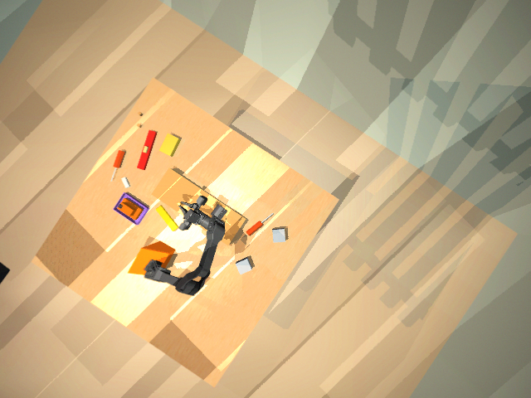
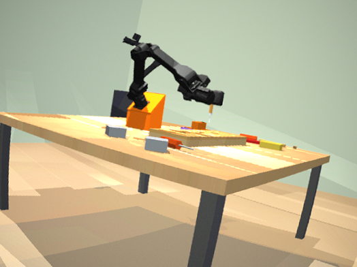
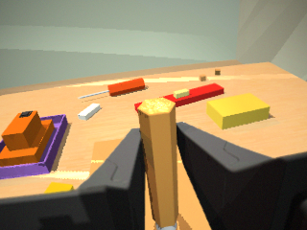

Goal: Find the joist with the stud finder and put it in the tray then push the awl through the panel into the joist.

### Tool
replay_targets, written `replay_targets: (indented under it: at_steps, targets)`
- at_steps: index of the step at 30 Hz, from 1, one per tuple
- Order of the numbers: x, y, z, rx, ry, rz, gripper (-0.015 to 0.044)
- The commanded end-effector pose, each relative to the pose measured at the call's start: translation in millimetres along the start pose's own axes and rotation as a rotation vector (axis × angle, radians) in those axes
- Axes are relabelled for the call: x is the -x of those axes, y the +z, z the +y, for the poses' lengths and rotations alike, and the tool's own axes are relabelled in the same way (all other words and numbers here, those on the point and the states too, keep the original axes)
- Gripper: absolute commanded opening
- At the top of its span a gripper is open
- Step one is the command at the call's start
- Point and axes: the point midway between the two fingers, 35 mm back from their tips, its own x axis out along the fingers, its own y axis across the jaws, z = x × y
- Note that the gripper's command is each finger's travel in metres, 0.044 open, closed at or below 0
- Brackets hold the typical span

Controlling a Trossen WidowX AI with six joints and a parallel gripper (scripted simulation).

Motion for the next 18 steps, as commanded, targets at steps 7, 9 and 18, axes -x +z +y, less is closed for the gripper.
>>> replay_targets:
  at_steps: [7,9,18]
  targets:
    - [-2,-13,0,0.0,0.001,-0.008,0.0]
    - [-3,-16,0,0.0,0.002,-0.008,0.0]
    - [-4,-25,1,0.0,0.002,-0.007,0.0]
